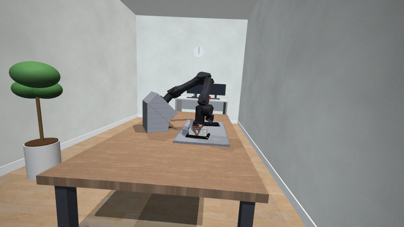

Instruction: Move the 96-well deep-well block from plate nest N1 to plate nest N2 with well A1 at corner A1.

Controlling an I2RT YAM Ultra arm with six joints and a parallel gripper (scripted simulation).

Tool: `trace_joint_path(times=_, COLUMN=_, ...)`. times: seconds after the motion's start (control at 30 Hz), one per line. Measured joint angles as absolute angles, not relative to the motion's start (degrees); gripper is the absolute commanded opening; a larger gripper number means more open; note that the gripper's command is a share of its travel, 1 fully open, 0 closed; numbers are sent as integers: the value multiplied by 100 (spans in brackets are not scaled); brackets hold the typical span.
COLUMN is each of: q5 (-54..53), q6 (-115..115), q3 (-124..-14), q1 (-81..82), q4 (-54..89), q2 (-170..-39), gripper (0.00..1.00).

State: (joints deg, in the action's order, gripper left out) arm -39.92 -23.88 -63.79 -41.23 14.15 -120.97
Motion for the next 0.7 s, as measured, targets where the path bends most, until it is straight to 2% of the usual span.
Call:
trace_joint_path(times=0.47, q5=-3986, q6=-2362, q3=-6375, q1=-4104, q4=1374, q2=-12121, gripper=0)
trace_joint_path(times=0.5, q5=-3986, q6=-2359, q3=-6375, q1=-4104, q4=1367, q2=-12121, gripper=100)
trace_joint_path(times=0.7, q5=-3986, q6=-2355, q3=-6375, q1=-4104, q4=1363, q2=-12121, gripper=100)
